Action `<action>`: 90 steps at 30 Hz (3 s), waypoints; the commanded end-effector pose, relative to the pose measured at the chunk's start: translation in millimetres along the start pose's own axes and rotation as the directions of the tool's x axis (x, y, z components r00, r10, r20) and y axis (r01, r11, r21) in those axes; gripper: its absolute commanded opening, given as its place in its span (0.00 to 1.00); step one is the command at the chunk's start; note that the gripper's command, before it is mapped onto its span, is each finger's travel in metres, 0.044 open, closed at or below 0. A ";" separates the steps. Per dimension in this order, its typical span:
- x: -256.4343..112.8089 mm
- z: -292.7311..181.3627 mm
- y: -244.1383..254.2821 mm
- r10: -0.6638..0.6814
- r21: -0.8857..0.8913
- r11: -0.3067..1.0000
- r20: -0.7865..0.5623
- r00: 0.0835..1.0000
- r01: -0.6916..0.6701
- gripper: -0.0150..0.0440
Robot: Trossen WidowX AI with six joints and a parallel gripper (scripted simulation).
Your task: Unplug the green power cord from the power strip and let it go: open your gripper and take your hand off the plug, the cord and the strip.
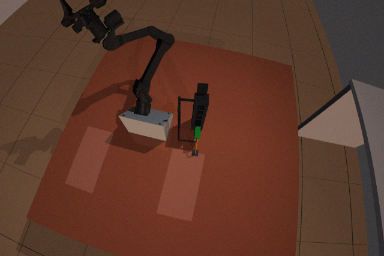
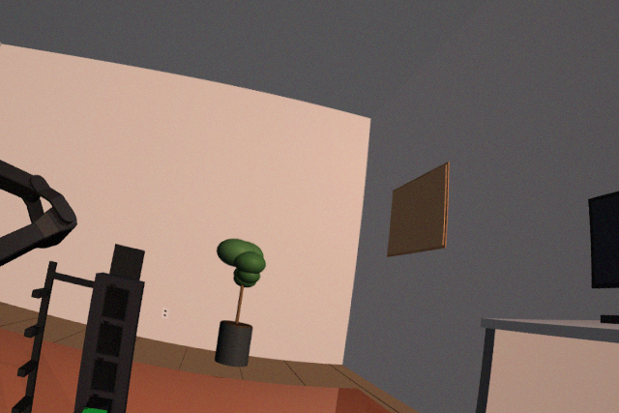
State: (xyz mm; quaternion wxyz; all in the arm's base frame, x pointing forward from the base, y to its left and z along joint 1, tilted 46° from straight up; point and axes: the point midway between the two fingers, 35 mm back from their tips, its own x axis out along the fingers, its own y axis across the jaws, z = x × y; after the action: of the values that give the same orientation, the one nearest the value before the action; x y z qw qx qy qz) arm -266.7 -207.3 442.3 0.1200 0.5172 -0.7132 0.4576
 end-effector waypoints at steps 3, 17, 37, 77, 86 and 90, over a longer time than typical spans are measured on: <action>2.7 10.2 3.3 0.013 0.056 0.998 0.028 1.000 -0.014 0.80; 2.7 221.9 13.6 0.093 0.650 0.519 0.603 0.793 -0.555 0.53; -203.9 469.0 -107.1 -0.088 -0.190 -0.513 0.982 -0.169 -0.837 0.53; -577.1 363.1 -206.7 0.301 0.268 -0.907 -0.124 -0.946 -0.324 0.53; -576.7 349.0 -211.7 0.301 0.268 -0.907 -0.125 -0.945 -0.324 0.53; -576.6 342.7 -213.6 0.301 0.268 -0.907 -0.126 -0.945 -0.324 0.53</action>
State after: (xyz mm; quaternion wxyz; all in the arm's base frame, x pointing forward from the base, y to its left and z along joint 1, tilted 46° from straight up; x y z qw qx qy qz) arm 269.8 -127.1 -9.7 -0.3079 -0.6817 -0.6199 0.2369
